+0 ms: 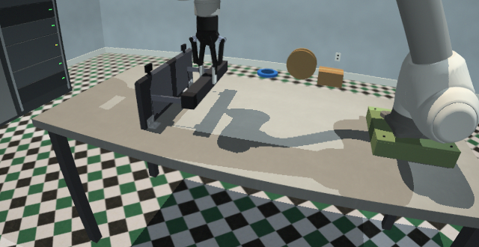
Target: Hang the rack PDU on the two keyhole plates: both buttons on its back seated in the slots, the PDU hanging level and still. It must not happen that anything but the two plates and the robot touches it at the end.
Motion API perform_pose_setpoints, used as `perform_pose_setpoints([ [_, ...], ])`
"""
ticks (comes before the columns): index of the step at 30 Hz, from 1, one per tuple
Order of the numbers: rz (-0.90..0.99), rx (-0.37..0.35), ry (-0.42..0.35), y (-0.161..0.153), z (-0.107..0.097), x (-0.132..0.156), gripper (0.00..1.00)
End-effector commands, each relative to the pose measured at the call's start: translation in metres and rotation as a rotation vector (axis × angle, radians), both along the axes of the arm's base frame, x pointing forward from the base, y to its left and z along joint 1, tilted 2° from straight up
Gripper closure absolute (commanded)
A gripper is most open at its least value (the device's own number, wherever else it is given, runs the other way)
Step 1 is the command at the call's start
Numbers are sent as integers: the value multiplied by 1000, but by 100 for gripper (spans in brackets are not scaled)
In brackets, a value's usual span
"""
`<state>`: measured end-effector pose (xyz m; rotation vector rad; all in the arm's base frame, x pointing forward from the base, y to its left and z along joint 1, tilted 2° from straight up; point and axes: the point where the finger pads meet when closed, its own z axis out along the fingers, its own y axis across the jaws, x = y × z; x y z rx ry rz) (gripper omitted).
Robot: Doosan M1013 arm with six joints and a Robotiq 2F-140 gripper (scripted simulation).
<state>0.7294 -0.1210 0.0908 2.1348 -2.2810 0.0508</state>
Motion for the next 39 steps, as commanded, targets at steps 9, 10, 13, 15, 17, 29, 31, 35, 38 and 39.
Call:
perform_pose_setpoints([
  [9,0,0,0,0,0,0,100],
  [10,0,0,0,0,0,0,100],
  [13,0,0,0,0,0,0,100],
  [15,0,0,0,0,-1,0,100],
  [17,0,0,0,0,-2,0,100],
  [29,0,0,0,0,-7,0,100],
  [31,0,0,0,0,-8,0,100],
  [35,0,0,0,0,-10,0,100],
  [38,0,0,0,0,-12,0,100],
  [39,0,0,0,0,-12,0,100],
])
